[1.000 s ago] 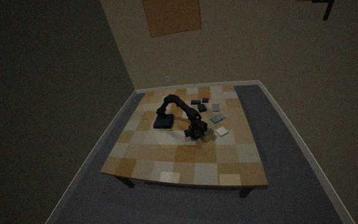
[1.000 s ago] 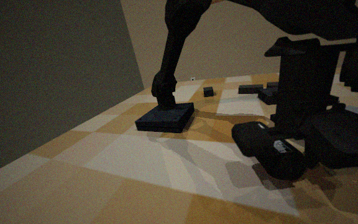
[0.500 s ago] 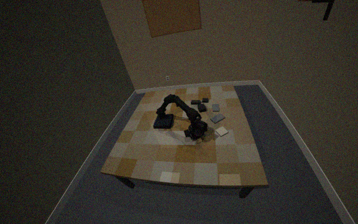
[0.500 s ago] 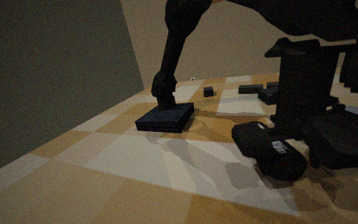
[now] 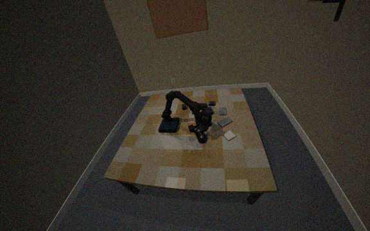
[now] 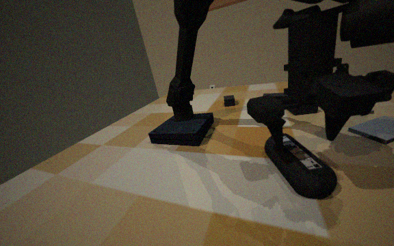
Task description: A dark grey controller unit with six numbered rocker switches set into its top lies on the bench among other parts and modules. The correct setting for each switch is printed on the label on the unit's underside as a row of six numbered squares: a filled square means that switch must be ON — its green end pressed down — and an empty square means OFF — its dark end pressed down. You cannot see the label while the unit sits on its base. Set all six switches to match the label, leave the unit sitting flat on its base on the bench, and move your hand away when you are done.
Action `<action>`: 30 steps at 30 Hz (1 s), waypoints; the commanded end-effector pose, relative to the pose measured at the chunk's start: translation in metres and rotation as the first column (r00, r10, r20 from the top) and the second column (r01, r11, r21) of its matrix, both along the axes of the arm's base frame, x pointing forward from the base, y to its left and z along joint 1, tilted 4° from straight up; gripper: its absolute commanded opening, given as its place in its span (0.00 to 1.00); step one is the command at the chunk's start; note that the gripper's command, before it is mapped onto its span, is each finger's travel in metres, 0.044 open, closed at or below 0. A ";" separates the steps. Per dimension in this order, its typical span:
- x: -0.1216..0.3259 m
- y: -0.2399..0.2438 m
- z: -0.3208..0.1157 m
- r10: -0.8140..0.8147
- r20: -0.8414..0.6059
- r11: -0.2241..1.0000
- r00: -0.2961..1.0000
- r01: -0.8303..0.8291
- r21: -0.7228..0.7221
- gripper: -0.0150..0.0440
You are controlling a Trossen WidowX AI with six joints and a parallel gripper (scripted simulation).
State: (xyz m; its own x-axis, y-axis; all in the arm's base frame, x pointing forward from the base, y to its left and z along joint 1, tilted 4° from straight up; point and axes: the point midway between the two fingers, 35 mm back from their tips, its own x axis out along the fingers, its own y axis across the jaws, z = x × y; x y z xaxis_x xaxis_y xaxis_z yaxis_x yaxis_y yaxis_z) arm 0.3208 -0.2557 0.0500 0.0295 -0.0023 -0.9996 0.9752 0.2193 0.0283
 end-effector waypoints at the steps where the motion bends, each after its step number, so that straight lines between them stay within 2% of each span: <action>1: -0.008 0.004 -0.008 -0.015 -0.024 1.000 1.000 0.015 0.022 1.00; 19: -0.008 0.004 -0.008 -0.015 -0.024 1.000 1.000 0.015 0.022 1.00; 22: -0.009 0.004 -0.007 0.022 -0.018 0.999 1.000 -0.022 0.025 0.87; 30: -0.016 -0.001 0.002 0.442 0.068 0.896 0.894 -0.444 0.022 0.51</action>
